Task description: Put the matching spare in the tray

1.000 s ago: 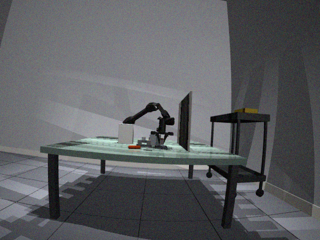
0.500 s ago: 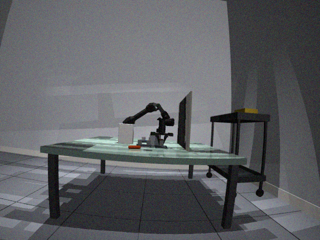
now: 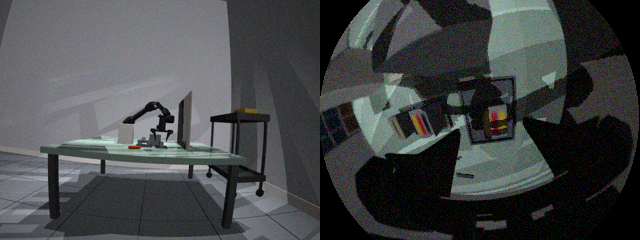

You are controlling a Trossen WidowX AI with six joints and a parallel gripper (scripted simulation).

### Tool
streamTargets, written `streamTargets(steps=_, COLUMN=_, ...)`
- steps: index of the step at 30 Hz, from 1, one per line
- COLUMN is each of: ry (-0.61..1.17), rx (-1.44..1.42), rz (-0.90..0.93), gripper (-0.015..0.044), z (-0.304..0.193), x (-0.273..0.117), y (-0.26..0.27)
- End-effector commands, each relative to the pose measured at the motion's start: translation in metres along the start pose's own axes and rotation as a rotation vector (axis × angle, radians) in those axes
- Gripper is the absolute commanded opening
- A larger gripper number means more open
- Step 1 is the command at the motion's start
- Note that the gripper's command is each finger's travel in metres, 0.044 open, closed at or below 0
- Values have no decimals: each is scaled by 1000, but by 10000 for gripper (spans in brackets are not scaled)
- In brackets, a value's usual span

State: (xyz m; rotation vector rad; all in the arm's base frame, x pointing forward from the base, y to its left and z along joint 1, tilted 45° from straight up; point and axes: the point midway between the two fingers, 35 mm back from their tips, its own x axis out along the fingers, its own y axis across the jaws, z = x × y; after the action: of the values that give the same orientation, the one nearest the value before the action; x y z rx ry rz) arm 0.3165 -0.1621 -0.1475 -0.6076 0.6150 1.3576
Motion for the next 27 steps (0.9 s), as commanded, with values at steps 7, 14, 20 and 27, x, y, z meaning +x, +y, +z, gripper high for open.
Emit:
streamTargets(steps=7, ry=17, rx=-5, rz=-22, gripper=440, z=0, x=-79, y=2)
streamTargets(steps=14, ry=23, rx=-6, rz=-39, gripper=440, z=0, x=-82, y=-1)
streamTargets(steps=20, ry=23, rx=-6, rz=-39, gripper=440, z=0, x=-82, y=-1)
streamTargets(steps=27, ry=23, rx=-6, rz=-39, gripper=440, z=0, x=-82, y=-1)
